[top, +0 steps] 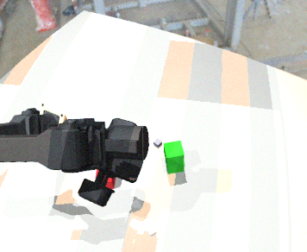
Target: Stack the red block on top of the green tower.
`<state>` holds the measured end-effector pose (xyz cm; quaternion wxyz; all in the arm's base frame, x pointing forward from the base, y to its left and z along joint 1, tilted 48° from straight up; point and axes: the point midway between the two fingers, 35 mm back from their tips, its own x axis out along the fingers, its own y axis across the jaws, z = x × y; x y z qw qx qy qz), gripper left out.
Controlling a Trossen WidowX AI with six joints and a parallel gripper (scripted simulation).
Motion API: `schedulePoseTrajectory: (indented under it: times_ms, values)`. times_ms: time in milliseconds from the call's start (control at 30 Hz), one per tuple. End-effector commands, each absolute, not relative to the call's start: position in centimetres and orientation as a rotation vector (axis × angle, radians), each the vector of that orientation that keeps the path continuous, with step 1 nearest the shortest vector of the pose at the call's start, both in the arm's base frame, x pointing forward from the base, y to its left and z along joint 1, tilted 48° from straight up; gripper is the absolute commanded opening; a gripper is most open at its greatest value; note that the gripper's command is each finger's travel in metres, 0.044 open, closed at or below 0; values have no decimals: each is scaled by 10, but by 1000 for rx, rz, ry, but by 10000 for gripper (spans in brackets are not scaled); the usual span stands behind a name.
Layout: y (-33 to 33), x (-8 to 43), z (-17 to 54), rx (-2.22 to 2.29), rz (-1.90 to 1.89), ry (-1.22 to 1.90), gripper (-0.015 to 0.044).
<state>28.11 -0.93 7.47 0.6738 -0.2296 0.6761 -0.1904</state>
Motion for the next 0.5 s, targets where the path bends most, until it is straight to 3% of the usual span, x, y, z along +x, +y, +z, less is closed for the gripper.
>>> schedulePoseTrajectory:
  times_ms: [0, 200, 467]
  values:
    - [1, 257, 69, -669, -405, 1591, 440]
    - [10, 220, 68, -922, -364, 1671, 440]
    - [2, 219, 60, -930, -362, 1672, 440]
